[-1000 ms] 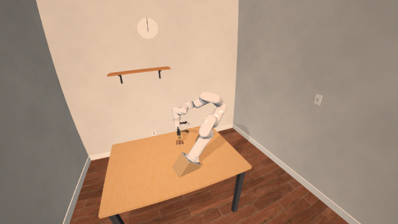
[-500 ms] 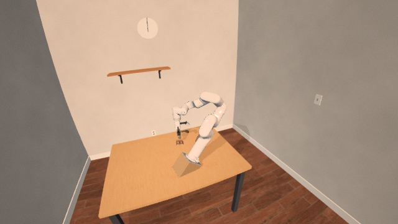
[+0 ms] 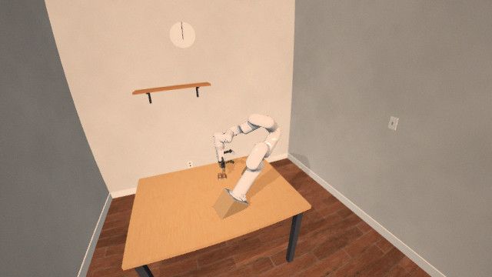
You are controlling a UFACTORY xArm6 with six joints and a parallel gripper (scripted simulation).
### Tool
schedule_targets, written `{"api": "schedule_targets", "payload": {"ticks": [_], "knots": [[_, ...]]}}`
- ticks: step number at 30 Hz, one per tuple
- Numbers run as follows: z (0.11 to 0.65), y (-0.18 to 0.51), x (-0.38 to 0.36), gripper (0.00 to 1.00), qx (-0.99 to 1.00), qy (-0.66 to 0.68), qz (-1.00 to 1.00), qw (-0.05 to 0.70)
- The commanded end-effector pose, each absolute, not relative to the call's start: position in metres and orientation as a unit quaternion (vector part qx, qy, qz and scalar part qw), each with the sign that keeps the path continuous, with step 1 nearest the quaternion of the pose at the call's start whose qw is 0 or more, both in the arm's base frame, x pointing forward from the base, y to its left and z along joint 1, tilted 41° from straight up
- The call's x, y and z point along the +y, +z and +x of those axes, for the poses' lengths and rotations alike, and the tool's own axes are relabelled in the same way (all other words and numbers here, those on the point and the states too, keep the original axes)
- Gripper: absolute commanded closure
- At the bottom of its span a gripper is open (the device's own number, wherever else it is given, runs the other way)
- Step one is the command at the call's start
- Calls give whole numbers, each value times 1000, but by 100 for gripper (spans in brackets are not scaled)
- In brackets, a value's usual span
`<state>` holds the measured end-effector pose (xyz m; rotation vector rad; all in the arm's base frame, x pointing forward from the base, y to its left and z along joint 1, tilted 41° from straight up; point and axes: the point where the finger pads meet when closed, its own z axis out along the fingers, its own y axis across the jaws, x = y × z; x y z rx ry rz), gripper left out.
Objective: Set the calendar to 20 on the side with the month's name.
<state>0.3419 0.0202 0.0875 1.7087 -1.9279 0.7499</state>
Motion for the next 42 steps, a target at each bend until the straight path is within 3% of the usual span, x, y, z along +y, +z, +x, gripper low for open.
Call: {"api": "schedule_targets", "payload": {"ticks": [1, 42], "knots": [[335, 89, 20, 0, -645, 249, 679, 247], [275, 90, 8, 0, -124, 57, 928, 346]]}}
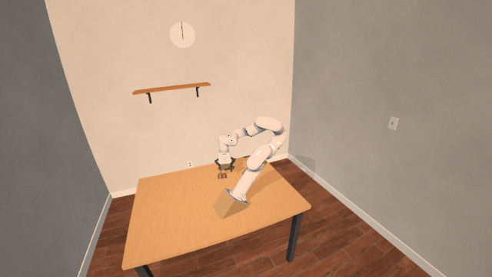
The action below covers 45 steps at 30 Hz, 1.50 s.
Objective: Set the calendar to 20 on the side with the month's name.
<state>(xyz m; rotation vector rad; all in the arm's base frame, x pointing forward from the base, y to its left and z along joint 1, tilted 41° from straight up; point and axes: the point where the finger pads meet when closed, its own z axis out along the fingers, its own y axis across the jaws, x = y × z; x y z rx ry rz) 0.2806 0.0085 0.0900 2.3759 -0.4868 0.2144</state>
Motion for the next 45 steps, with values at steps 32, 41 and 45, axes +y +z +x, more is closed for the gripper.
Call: {"api": "schedule_targets", "payload": {"ticks": [32, 41, 45], "knots": [[230, 84, -6, 0, 327, -113, 877, 333], [222, 82, -9, 0, 404, -142, 844, 321], [221, 82, -9, 0, 407, -143, 843, 321]]}}
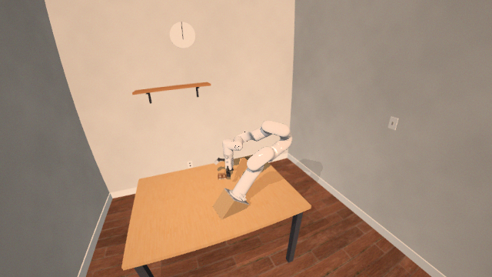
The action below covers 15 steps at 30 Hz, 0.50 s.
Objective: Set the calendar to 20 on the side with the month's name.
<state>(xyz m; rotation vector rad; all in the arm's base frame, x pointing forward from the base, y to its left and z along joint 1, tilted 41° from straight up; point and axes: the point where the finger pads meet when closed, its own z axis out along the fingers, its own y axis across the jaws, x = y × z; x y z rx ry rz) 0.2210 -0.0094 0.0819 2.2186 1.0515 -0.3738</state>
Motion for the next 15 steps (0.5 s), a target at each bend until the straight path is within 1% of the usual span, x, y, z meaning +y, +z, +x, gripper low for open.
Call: {"api": "schedule_targets", "payload": {"ticks": [1, 8, 15], "knots": [[221, 82, -9, 0, 407, -143, 843, 321], [221, 77, -14, 0, 407, -143, 843, 321], [222, 55, -34, 0, 407, -143, 843, 321]]}}
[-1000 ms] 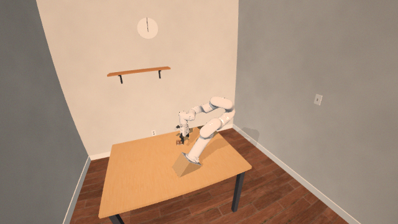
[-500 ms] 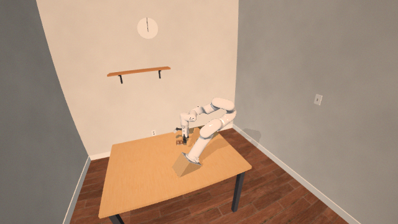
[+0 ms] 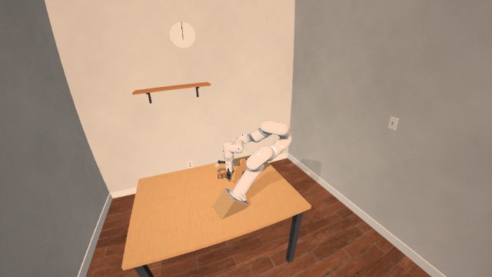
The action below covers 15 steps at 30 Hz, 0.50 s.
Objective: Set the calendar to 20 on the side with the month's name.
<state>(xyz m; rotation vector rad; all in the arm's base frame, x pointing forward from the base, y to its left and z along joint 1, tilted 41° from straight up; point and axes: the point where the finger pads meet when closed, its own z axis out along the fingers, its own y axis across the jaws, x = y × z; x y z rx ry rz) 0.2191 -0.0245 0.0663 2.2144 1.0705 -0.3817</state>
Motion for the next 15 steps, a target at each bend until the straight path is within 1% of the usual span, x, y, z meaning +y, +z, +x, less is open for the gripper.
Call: {"api": "schedule_targets", "payload": {"ticks": [1, 15], "knots": [[222, 52, -37, 0, 407, -143, 843, 321], [222, 39, -49, 0, 407, -143, 843, 321]]}}
